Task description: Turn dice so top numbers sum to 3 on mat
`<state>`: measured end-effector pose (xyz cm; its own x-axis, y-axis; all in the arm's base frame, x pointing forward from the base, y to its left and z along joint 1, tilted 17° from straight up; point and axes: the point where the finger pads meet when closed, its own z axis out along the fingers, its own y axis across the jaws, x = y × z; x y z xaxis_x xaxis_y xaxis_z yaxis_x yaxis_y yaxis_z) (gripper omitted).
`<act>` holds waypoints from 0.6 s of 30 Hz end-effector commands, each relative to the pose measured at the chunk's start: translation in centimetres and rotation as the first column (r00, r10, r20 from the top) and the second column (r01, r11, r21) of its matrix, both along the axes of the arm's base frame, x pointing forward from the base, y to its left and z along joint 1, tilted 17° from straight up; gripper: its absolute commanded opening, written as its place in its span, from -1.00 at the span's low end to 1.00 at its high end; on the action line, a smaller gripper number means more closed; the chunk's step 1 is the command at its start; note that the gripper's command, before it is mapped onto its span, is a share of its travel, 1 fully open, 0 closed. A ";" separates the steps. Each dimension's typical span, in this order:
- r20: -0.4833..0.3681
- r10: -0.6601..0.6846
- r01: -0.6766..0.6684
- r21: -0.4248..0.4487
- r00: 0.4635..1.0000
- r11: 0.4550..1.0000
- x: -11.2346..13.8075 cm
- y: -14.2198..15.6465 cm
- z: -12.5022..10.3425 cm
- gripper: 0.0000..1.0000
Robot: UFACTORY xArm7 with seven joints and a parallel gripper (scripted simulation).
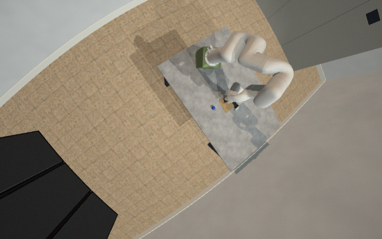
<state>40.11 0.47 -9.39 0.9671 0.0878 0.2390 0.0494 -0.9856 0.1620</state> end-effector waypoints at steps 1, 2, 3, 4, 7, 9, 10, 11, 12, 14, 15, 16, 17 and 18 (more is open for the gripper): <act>0.002 0.000 0.000 0.001 1.000 1.000 0.1 0.0 0.1 -0.58; 0.002 0.000 0.000 0.001 1.000 1.000 0.1 0.0 0.1 -0.58; 0.002 0.000 0.000 0.001 1.000 1.000 0.1 0.0 0.1 -0.58; 0.002 0.000 0.000 0.001 1.000 1.000 0.1 0.0 0.1 -0.58; 0.002 0.000 0.000 0.001 1.000 1.000 0.1 0.0 0.1 -0.58; 0.002 0.000 0.000 0.001 1.000 1.000 0.1 0.0 0.1 -0.58; 0.002 0.000 0.000 0.001 1.000 1.000 0.1 0.0 0.1 -0.58; 0.002 0.000 0.000 0.001 1.000 1.000 0.1 0.0 0.1 -0.50; 0.002 0.000 0.000 0.001 1.000 1.000 0.1 0.0 0.1 -0.50; 0.002 0.000 0.000 0.001 1.000 1.000 0.1 0.0 0.1 -0.42; 0.002 0.000 0.000 0.001 1.000 1.000 0.1 0.0 0.1 -0.42; 0.002 0.000 0.000 0.001 1.000 1.000 0.1 0.0 0.1 -0.42; 0.002 0.000 0.000 0.001 1.000 1.000 0.1 0.0 0.1 -0.33; 0.002 0.000 0.000 0.001 1.000 1.000 0.1 0.0 0.1 -0.33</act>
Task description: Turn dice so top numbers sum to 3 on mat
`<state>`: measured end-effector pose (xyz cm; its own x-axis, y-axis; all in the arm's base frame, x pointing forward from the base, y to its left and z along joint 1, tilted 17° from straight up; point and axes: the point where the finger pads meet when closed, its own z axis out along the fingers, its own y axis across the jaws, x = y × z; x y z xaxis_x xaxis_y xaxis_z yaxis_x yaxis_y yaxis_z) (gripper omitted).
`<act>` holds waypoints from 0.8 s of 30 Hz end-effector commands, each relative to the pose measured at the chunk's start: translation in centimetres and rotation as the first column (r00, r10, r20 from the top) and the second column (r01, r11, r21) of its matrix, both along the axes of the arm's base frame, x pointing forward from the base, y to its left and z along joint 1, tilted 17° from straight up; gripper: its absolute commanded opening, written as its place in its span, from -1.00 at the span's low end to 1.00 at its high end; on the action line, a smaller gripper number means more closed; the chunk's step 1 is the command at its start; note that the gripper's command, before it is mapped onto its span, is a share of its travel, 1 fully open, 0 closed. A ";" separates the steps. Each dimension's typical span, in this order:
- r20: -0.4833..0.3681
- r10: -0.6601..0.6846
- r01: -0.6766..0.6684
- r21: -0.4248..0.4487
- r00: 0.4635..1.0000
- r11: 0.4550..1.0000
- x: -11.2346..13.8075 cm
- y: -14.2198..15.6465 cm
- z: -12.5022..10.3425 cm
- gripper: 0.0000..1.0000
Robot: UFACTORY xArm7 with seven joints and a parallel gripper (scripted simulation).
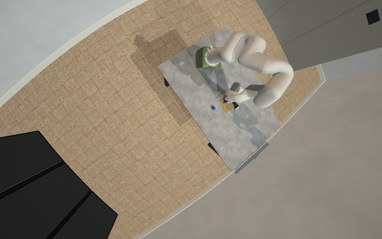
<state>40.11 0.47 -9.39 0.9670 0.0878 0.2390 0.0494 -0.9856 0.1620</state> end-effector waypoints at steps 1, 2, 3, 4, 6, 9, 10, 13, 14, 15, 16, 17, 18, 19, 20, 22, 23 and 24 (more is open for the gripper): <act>0.002 0.000 0.000 0.001 1.000 1.000 0.1 0.0 0.1 -0.33; 0.002 0.000 0.000 0.001 1.000 1.000 0.1 0.0 0.1 -0.33; 0.002 0.000 0.000 0.001 1.000 1.000 0.1 0.0 0.1 -0.33; 0.002 0.000 0.000 0.001 1.000 1.000 0.1 0.0 0.1 -0.25; 0.002 0.000 0.000 0.001 1.000 1.000 0.1 0.0 0.1 -0.25; 0.002 0.000 0.000 0.001 1.000 1.000 0.1 0.0 0.1 -0.17; 0.002 0.000 0.000 0.001 1.000 1.000 0.1 0.0 0.1 -0.17; 0.002 0.000 0.000 0.001 1.000 1.000 0.1 0.0 0.1 -0.17; 0.002 0.000 0.000 0.001 1.000 1.000 0.1 0.0 0.1 -0.17; 0.002 0.000 0.000 0.001 1.000 1.000 0.1 0.0 0.1 -0.17; 0.002 0.000 0.000 0.001 1.000 1.000 0.1 0.0 0.1 -0.17; 0.002 0.000 0.000 0.001 1.000 1.000 0.1 0.0 0.1 -0.17; 0.002 0.000 0.000 0.001 1.000 1.000 0.1 0.0 0.2 -0.17; 0.002 0.000 0.000 0.001 1.000 1.000 0.1 0.0 0.2 -0.17; 0.002 0.000 0.000 0.001 1.000 1.000 0.1 0.0 0.2 -0.17; 0.002 0.000 0.000 0.001 1.000 1.000 0.0 0.1 0.5 -0.17; 0.002 0.000 0.000 0.001 1.000 1.000 -0.1 0.1 0.7 -0.17; 0.002 0.000 0.000 0.001 1.000 1.000 -0.2 0.2 1.0 -0.17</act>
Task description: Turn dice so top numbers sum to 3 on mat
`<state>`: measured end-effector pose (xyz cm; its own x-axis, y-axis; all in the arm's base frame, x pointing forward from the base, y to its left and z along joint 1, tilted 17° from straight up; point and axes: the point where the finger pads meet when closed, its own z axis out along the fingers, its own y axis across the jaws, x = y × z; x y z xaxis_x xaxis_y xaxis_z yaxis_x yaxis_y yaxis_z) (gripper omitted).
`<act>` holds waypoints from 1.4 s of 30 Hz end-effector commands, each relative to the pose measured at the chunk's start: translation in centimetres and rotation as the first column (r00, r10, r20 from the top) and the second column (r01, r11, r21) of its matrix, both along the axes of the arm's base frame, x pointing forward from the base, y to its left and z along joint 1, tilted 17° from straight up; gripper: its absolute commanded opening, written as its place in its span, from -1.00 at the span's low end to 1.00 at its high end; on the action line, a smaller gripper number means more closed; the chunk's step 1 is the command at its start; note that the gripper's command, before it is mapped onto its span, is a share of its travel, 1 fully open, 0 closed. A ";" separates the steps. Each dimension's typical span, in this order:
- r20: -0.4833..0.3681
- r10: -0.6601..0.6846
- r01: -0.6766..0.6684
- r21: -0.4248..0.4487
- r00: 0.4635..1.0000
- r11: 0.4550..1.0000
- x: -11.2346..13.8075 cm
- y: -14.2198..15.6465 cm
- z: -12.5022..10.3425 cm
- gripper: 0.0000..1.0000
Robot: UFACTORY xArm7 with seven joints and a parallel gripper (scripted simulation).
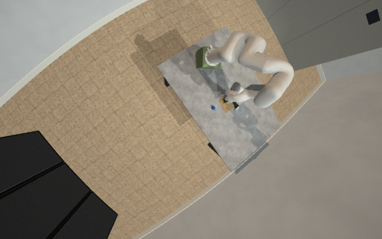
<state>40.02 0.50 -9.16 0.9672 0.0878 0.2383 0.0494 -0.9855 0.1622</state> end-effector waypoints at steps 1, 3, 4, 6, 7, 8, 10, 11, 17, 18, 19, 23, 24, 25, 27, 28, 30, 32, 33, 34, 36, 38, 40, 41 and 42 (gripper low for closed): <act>0.003 0.000 0.000 0.001 1.000 1.000 -0.2 0.2 1.2 -0.17; 0.003 0.000 0.000 0.001 1.000 1.000 -0.4 0.4 2.1 -0.17; 0.003 0.000 0.000 0.001 1.000 1.000 -0.6 0.4 2.7 -0.17; 0.003 0.000 0.000 0.001 1.000 1.000 -0.9 0.6 3.9 -0.17; 0.003 0.000 0.000 0.001 1.000 1.000 -1.1 0.7 4.6 -0.17; 0.003 0.000 0.000 0.001 1.000 1.000 -1.2 0.8 5.2 -0.17; 0.003 0.000 0.000 0.001 1.000 1.000 -1.5 1.0 6.3 -0.17; 0.003 0.000 0.000 0.001 1.000 1.000 -1.6 1.0 6.7 -0.17; 0.003 0.000 0.000 0.001 1.000 1.000 -1.9 1.2 7.9 -0.17; 0.003 0.000 0.000 0.001 1.000 1.000 -2.0 1.2 8.0 -0.17; 0.003 0.000 0.000 0.001 1.000 1.000 -2.0 1.3 8.2 -0.17; 0.003 0.000 0.000 0.001 1.000 1.000 -2.1 1.3 8.4 -0.17; 0.003 0.000 0.000 0.001 1.000 1.000 -2.1 1.3 8.4 -0.17; 0.003 0.000 0.000 0.001 1.000 1.000 -2.1 1.3 8.4 -0.17; 0.003 0.000 0.000 0.001 1.000 1.000 -2.1 1.3 8.4 1.00; 0.003 0.000 0.000 0.001 1.000 1.000 -2.1 1.3 8.4 1.00; 0.003 0.000 0.000 0.001 1.000 1.000 -2.1 1.3 8.4 1.00; 0.003 0.000 0.000 0.001 1.000 1.000 -2.1 1.3 8.4 1.00; 0.003 0.000 0.000 0.001 1.000 1.000 -2.1 1.3 8.4 1.00; 0.003 0.000 0.000 0.001 1.000 1.000 -2.1 1.3 8.4 1.00; 0.003 0.000 0.000 0.001 1.000 1.000 -2.1 1.3 8.4 1.00; 0.003 0.000 0.000 0.001 1.000 1.000 -2.1 1.3 8.4 1.00; 0.003 0.000 0.000 0.001 1.000 1.000 -2.1 1.3 8.4 1.00; 0.003 0.000 0.000 0.001 1.000 1.000 -2.1 1.3 8.4 1.00; 0.003 0.000 0.000 0.001 1.000 1.000 -2.1 1.3 8.4 1.00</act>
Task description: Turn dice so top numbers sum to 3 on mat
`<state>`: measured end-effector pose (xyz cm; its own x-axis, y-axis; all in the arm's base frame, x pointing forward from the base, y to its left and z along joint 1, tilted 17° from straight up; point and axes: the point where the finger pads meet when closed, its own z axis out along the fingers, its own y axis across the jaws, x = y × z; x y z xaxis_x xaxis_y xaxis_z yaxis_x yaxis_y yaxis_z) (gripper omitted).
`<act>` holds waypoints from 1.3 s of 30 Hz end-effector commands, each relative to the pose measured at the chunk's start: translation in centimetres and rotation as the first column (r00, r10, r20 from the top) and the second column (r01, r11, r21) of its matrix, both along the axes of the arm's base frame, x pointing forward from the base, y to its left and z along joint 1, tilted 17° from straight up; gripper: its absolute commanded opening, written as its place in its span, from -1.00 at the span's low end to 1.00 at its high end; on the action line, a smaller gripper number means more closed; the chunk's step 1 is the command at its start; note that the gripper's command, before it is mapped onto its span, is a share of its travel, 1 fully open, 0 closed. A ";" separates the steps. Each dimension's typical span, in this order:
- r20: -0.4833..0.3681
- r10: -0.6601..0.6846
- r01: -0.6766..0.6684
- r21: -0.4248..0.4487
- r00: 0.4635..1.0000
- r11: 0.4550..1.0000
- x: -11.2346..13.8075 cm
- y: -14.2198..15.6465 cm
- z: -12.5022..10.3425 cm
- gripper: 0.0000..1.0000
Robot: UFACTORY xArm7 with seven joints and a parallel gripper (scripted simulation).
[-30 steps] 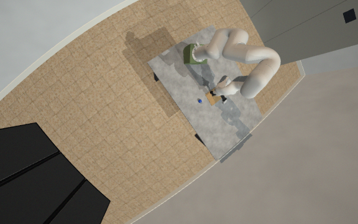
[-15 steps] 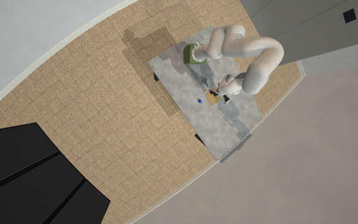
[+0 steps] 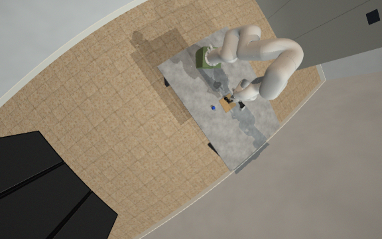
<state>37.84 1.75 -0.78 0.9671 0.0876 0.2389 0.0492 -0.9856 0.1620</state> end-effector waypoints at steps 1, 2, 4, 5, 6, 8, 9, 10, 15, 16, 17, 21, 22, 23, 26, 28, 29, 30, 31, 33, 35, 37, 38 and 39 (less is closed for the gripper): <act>0.002 0.001 -0.001 0.001 1.000 1.000 0.1 0.1 0.1 1.00; 0.002 0.001 -0.001 0.001 1.000 1.000 0.1 0.1 0.1 1.00; 0.002 0.001 -0.001 0.001 1.000 1.000 0.1 0.1 0.1 1.00; 0.002 0.001 -0.001 0.001 1.000 1.000 0.1 0.1 0.1 1.00; 0.002 0.001 -0.001 0.001 1.000 1.000 0.1 0.1 0.1 1.00; 0.002 0.002 -0.002 0.001 1.000 1.000 0.1 0.1 0.1 1.00; 0.002 0.003 -0.003 0.001 1.000 1.000 0.1 0.1 0.1 1.00; 0.002 0.005 -0.005 0.001 1.000 1.000 0.1 0.2 0.1 1.00; 0.002 0.034 -0.034 0.001 0.999 0.999 0.0 1.3 0.1 1.00; 0.002 0.044 -0.044 0.001 0.999 0.999 0.0 1.7 0.1 1.00; 0.002 0.057 -0.057 0.001 0.998 0.998 -0.1 2.1 0.1 1.00; 0.001 0.106 -0.106 0.002 0.994 0.994 -0.3 3.9 0.0 1.00; 0.001 0.106 -0.106 0.002 0.994 0.994 -0.3 3.9 0.0 1.00; 0.001 0.126 -0.126 0.002 0.992 0.992 -0.4 4.7 0.0 1.00; 0.000 0.201 -0.201 0.003 0.980 0.980 -0.9 7.4 0.0 1.00; 0.000 0.262 -0.262 0.004 0.965 0.965 -1.5 9.6 0.0 1.00; 0.000 0.296 -0.296 0.004 0.955 0.955 -1.9 10.9 0.0 1.00; 0.000 0.296 -0.296 0.004 0.955 0.955 -1.9 10.9 0.0 1.00; -0.001 0.332 -0.332 0.004 0.943 0.943 -2.4 12.2 0.0 1.00; -0.001 0.370 -0.370 0.005 0.929 0.929 -3.0 13.5 0.0 1.00; -0.002 0.450 -0.450 0.006 0.893 0.893 -4.4 16.5 0.0 1.00; -0.002 0.493 -0.493 0.006 0.870 0.870 -5.3 18.0 0.0 1.00; -0.002 0.493 -0.493 0.006 0.870 0.870 -5.3 18.0 0.0 1.00; -0.002 0.493 -0.493 0.006 0.870 0.870 -5.3 18.0 0.0 1.00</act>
